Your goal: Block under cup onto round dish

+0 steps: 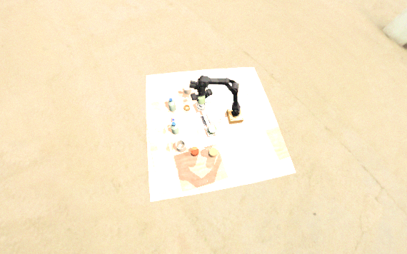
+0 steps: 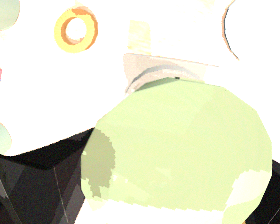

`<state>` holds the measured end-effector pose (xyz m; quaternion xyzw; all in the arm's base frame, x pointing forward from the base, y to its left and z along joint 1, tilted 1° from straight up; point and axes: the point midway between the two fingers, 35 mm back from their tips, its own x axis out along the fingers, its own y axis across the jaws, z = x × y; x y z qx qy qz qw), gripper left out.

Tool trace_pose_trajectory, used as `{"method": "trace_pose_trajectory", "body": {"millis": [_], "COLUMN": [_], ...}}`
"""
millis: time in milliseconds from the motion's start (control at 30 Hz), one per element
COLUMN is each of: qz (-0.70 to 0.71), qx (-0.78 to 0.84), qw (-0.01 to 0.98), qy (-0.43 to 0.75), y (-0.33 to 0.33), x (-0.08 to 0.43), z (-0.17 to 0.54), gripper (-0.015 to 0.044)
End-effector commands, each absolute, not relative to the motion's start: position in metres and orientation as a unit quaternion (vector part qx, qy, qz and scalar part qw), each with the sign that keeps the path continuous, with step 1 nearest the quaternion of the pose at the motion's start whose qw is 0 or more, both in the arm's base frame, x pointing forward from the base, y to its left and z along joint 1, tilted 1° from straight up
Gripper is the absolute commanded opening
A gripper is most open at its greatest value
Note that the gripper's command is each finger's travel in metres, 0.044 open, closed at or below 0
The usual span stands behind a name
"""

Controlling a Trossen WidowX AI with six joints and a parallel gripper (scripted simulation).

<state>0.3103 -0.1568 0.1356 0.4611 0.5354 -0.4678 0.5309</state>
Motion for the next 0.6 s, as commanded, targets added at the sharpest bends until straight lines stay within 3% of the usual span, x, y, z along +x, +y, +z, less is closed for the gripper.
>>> {"method": "trace_pose_trajectory", "body": {"millis": [0, 567], "qz": [-0.468, -0.468], "qx": [0.462, 0.461], "qw": [0.536, 0.531], "qy": [0.529, 0.535], "y": [-0.1571, -0.1557], "x": [0.3101, 0.3082], "z": [0.1462, 0.1483], "gripper": [0.0, 0.0]}}
